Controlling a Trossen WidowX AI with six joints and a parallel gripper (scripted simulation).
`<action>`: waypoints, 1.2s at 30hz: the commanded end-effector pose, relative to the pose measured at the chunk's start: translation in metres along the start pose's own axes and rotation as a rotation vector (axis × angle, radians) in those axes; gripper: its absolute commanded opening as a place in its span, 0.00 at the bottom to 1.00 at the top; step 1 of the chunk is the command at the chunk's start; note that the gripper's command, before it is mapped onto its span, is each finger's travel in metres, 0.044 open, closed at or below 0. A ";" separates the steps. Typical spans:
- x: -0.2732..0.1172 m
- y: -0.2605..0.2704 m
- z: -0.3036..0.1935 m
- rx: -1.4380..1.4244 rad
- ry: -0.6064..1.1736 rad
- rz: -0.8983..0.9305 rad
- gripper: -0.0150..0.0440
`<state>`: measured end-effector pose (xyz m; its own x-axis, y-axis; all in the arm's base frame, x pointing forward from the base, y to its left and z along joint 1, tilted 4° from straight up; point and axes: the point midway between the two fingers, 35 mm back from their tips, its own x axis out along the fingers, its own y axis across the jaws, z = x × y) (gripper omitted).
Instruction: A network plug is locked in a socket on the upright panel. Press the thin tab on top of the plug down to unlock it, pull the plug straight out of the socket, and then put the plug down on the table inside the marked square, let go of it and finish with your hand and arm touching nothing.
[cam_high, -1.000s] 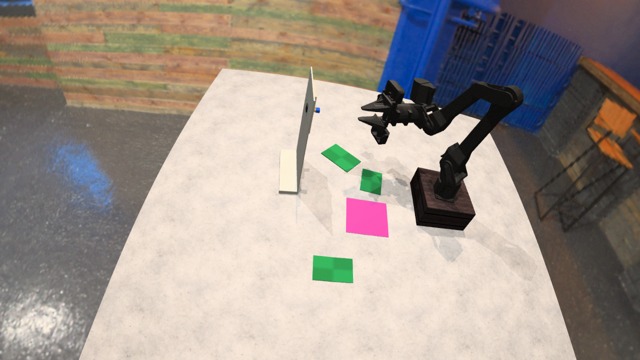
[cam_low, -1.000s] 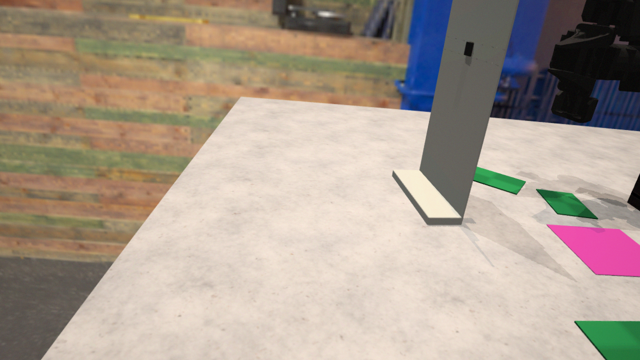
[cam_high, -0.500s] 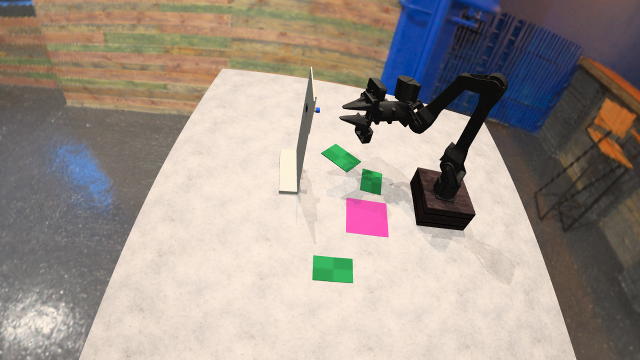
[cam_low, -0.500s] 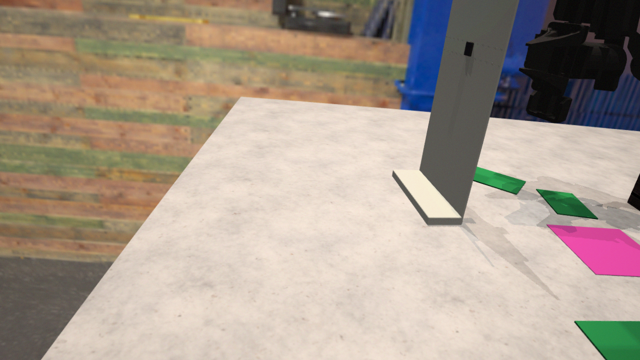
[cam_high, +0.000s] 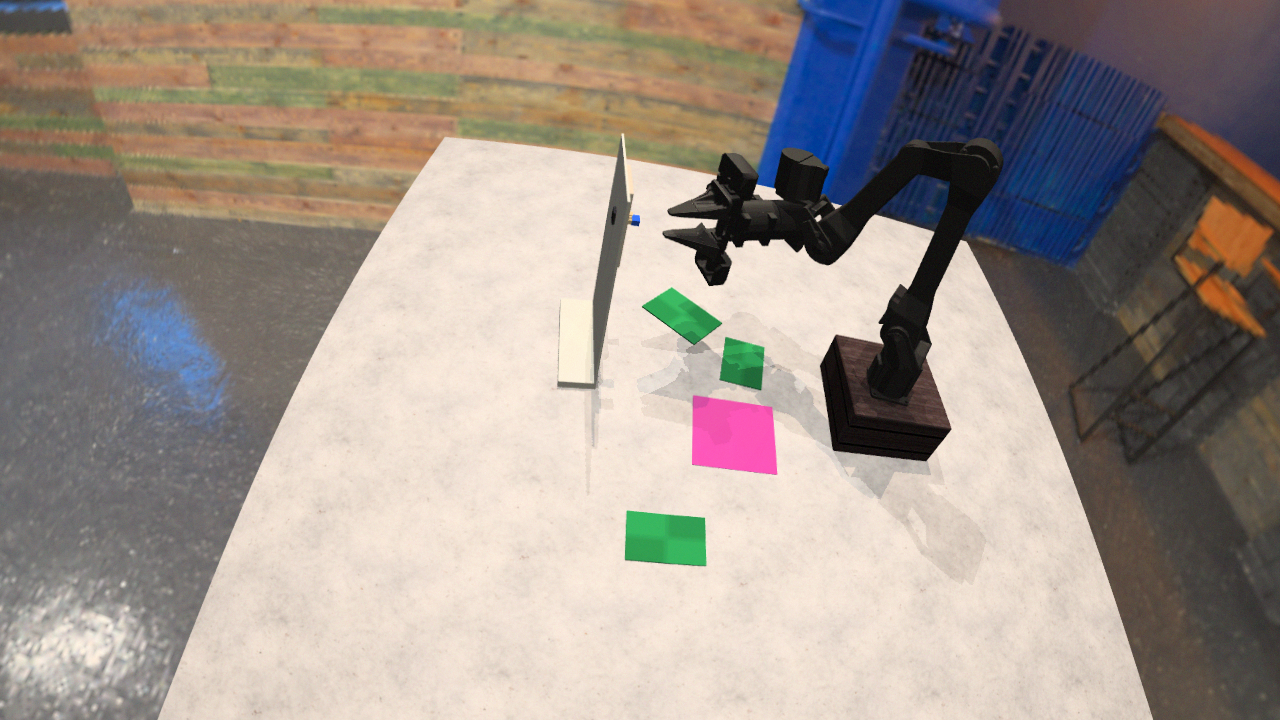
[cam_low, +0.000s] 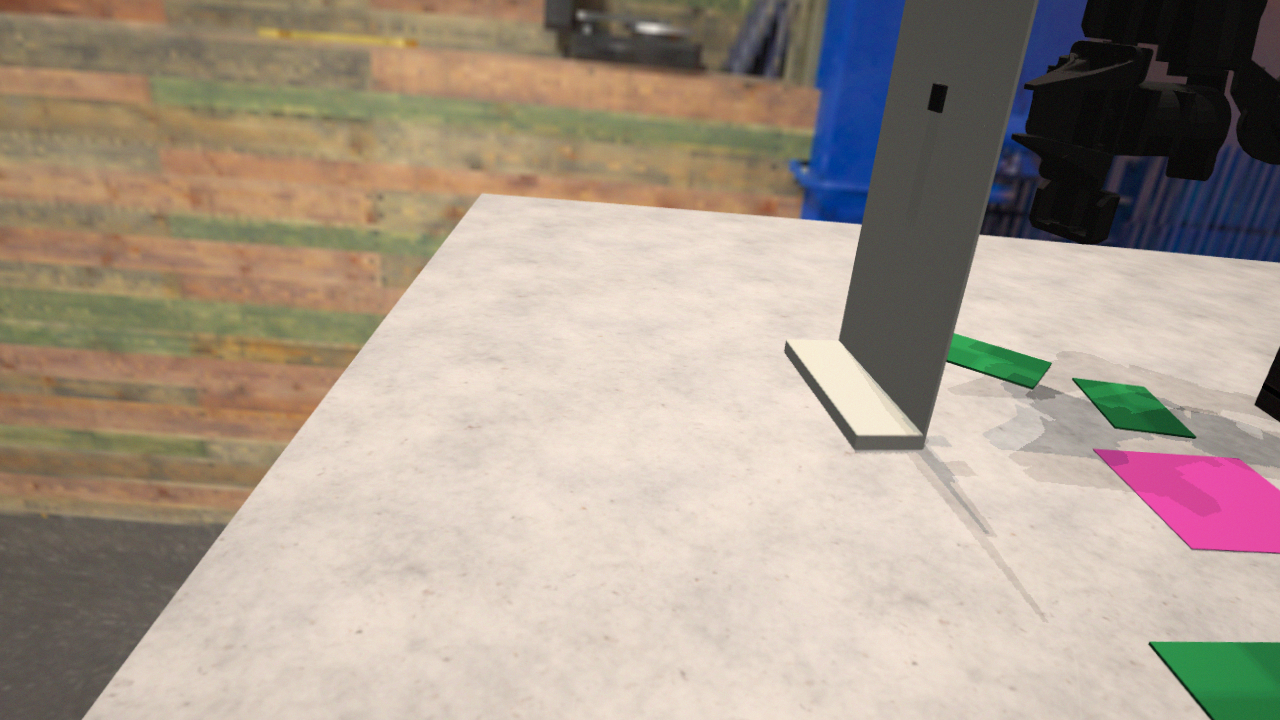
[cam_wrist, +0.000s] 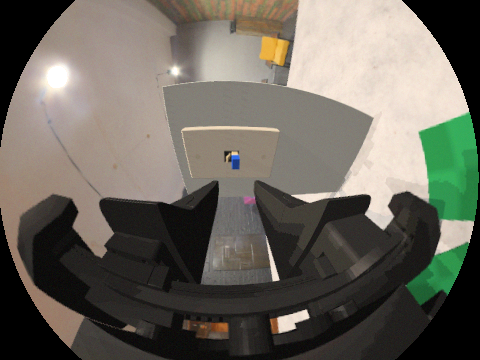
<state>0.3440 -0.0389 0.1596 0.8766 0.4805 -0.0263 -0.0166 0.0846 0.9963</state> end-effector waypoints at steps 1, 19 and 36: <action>0.008 0.002 0.003 0.000 -0.002 0.003 0.52; 0.035 0.003 0.011 -0.001 -0.004 0.008 0.52; 0.045 0.003 0.012 -0.001 -0.006 0.010 0.43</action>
<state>0.3885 -0.0273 0.1611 0.8772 0.4796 -0.0197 -0.0235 0.0839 0.9962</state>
